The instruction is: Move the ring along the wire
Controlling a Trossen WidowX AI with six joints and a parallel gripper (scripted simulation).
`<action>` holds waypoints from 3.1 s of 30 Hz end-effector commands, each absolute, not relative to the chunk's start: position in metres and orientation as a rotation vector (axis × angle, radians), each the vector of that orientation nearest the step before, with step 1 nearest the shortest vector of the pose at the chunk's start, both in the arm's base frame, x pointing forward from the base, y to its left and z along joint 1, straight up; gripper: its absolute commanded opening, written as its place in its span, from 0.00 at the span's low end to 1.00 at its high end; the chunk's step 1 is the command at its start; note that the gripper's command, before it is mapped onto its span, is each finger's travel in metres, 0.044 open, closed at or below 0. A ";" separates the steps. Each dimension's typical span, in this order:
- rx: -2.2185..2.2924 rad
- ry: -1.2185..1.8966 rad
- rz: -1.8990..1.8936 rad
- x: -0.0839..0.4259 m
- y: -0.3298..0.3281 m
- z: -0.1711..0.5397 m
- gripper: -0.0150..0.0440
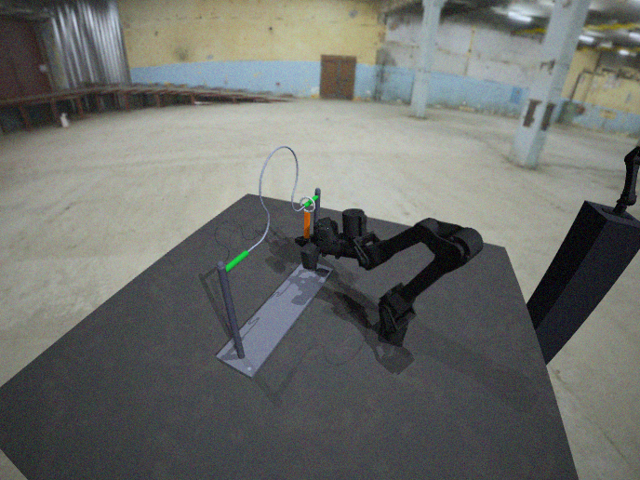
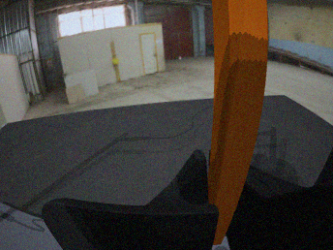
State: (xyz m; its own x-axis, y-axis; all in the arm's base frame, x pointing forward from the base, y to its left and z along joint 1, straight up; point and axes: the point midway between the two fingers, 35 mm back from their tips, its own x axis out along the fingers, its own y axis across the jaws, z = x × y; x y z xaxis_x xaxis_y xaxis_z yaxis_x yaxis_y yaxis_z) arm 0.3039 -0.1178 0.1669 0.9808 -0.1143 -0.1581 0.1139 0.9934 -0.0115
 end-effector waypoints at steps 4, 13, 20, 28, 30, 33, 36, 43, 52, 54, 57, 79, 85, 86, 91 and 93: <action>0.000 0.157 -0.119 0.304 -0.111 0.168 0.00; 0.003 0.159 -0.118 0.305 -0.102 0.168 0.00; 0.013 0.160 -0.117 0.306 -0.094 0.168 0.00; 0.040 0.159 -0.113 0.308 -0.083 0.169 0.00; 0.053 0.159 -0.112 0.308 -0.080 0.169 0.00; 0.072 0.158 -0.110 0.309 -0.075 0.169 0.00; 0.098 0.156 -0.107 0.309 -0.069 0.169 0.00; 0.192 0.151 -0.097 0.311 -0.051 0.171 0.00; 0.363 0.140 -0.079 0.315 -0.023 0.179 0.00; 0.407 0.137 -0.074 0.316 -0.016 0.181 0.00; 0.474 0.136 -0.065 0.316 -0.006 0.186 0.00; 0.934 0.399 0.137 0.284 0.050 0.237 0.00; 1.040 0.459 0.210 0.275 0.058 0.254 0.00; 1.058 0.469 0.224 0.274 0.059 0.257 0.00; 1.132 0.509 0.284 0.267 0.063 0.269 0.00; 1.162 0.524 0.310 0.265 0.064 0.274 0.00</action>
